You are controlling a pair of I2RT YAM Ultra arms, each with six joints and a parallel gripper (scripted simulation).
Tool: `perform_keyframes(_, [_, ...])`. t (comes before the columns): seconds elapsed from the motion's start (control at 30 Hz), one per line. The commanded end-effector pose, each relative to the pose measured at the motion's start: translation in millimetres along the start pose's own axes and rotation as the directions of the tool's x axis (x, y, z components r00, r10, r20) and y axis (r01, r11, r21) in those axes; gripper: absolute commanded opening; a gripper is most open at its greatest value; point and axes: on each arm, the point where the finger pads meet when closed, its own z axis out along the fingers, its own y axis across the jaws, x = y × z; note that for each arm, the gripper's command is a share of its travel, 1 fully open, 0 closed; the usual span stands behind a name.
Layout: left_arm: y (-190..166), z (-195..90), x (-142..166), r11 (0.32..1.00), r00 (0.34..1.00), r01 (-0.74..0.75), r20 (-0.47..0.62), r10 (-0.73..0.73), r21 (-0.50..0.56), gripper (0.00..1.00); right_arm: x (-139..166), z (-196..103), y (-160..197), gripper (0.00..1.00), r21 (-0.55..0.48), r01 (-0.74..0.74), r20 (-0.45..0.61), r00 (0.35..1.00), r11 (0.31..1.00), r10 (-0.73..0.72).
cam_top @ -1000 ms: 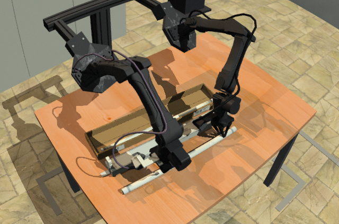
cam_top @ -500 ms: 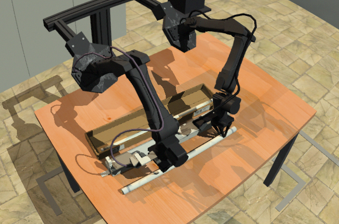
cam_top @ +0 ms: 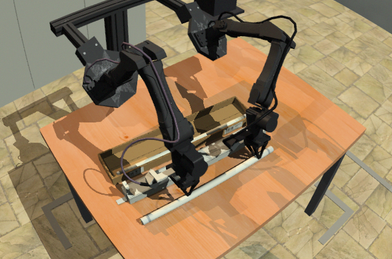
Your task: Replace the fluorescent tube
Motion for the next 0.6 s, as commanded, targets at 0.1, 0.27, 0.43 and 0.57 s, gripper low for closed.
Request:
perform_keyframes(0.1, [21.1,-11.8,-9.6,0.999,0.999,0.013,0.032,-0.012,-0.037,0.11,-3.1,-0.3,1.7,0.49,-0.078,0.014,0.023,1.0,0.997,-0.012])
perform_keyframes(0.27, [21.1,-11.8,-9.6,0.999,0.999,0.013,0.032,-0.012,-0.037,0.11,-6.5,9.0,-2.0,0.49,-0.048,0.01,0.029,1.0,0.999,-0.008])
perform_keyframes(0.43, [21.1,-11.8,-9.6,0.999,0.999,0.013,0.032,-0.012,-0.037,0.11,-10.0,15.2,8.1,0.49,-0.076,0.004,0.033,0.999,0.997,-0.001])
perform_keyframes(0.57, [21.1,-11.8,-9.6,0.999,0.999,0.013,0.032,-0.012,-0.037,0.11,-7.5,26.6,5.9,0.49,-0.066,0.007,0.028,1.0,0.998,-0.005])
